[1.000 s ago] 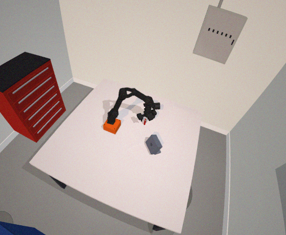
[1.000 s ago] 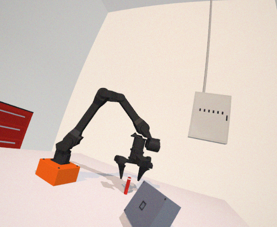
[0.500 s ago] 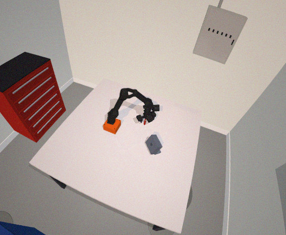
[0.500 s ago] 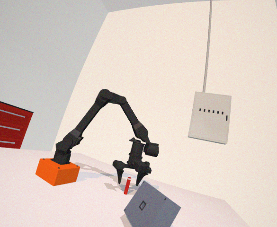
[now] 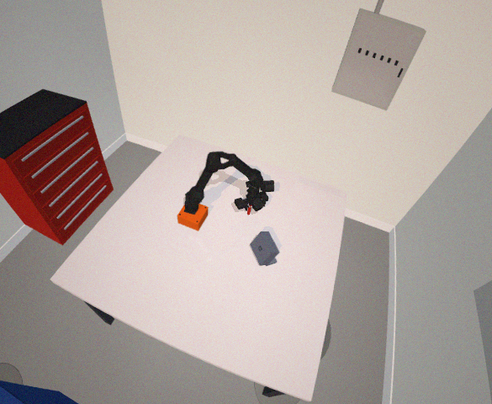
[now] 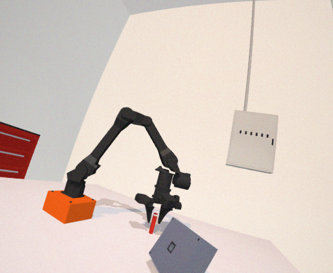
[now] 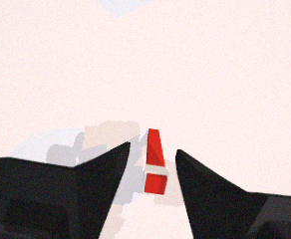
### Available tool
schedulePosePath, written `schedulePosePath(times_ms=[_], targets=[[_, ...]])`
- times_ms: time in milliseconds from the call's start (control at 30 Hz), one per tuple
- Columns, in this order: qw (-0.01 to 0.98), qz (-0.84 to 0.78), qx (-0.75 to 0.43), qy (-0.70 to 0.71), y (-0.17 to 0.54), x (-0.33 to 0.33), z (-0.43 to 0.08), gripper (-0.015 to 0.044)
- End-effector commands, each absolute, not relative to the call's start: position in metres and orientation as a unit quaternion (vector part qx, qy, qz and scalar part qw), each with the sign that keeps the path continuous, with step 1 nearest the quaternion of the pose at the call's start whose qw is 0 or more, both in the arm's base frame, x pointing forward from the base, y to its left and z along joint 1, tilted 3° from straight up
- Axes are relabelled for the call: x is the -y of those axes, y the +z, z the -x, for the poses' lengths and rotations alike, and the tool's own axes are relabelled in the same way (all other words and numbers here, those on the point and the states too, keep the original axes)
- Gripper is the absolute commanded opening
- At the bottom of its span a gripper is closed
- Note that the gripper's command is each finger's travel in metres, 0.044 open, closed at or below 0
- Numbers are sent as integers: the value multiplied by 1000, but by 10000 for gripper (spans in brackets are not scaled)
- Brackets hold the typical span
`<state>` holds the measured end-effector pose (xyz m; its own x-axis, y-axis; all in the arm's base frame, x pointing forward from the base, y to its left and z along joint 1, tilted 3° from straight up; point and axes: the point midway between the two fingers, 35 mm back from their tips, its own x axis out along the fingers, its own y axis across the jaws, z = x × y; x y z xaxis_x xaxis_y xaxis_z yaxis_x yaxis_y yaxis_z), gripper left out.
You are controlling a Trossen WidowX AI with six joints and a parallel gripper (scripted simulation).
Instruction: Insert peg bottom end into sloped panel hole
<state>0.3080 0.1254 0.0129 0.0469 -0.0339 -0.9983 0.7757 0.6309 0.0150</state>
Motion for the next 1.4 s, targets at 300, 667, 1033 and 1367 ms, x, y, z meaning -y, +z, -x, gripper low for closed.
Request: schedulePosePath(times_ms=[300, 667, 1033, 1367], targets=[[658, -300, -618, -307, 13, -126, -308, 0], [658, -300, -619, -307, 44, -128, -309, 0], [657, -300, -620, -307, 90, -129, -309, 0], [646, -313, -622, -312, 91, -123, -311, 0]])
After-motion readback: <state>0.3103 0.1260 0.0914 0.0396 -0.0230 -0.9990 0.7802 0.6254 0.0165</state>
